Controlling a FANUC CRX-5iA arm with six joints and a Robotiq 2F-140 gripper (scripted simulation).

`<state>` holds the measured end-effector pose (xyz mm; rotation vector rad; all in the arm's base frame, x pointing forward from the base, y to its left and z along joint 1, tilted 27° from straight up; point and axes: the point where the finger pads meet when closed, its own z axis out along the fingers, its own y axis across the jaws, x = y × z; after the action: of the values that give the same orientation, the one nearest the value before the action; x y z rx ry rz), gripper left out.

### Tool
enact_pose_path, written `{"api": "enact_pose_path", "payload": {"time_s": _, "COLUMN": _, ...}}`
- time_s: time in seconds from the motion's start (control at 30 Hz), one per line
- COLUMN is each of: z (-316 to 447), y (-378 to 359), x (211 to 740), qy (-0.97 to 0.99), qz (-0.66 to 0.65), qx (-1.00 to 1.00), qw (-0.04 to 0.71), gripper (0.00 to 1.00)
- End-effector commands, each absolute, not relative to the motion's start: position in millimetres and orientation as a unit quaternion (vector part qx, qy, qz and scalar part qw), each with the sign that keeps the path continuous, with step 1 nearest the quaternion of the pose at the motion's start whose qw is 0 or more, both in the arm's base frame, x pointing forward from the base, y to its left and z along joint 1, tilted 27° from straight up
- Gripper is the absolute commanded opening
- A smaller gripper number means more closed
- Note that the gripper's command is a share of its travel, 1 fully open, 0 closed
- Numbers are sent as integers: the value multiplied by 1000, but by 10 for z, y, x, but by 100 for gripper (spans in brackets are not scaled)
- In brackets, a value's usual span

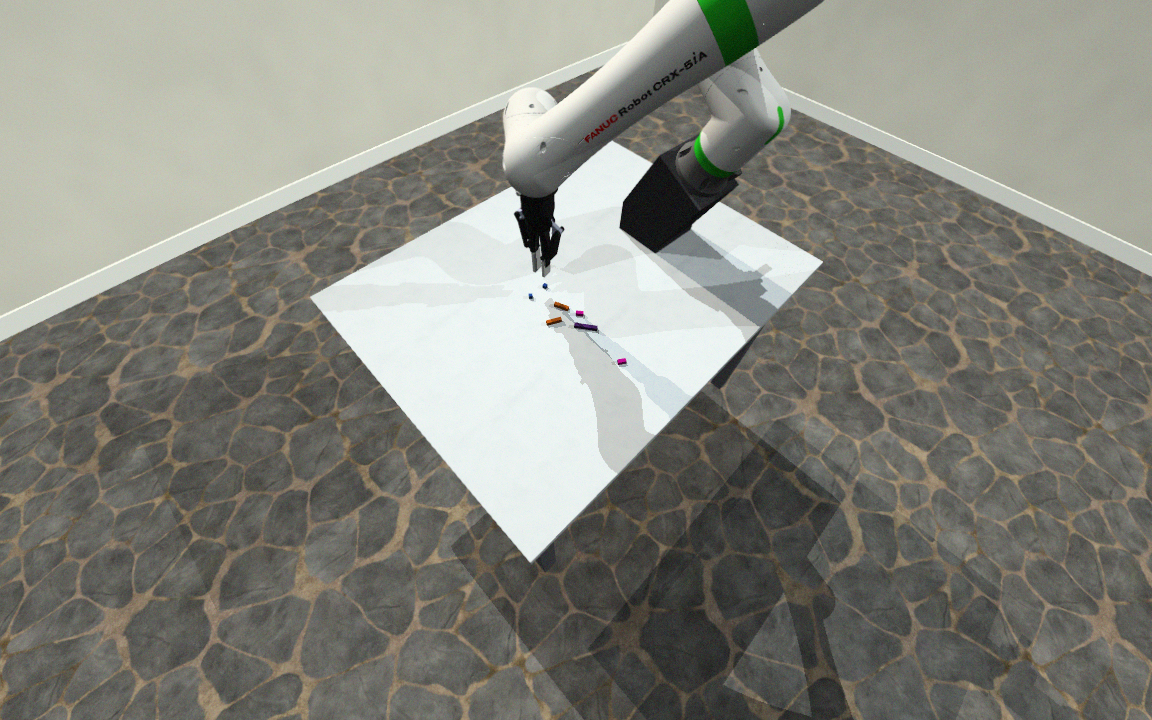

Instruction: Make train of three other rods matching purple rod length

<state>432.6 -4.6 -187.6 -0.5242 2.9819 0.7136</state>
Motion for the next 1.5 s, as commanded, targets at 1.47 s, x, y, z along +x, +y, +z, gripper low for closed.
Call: {"api": "enact_pose_path", "payload": {"time_s": 1.47, "z": -2186, "y": 104, "x": 4309, "qy": 959, "qz": 229, "qx": -169, "qw": 16, "gripper": 15}}
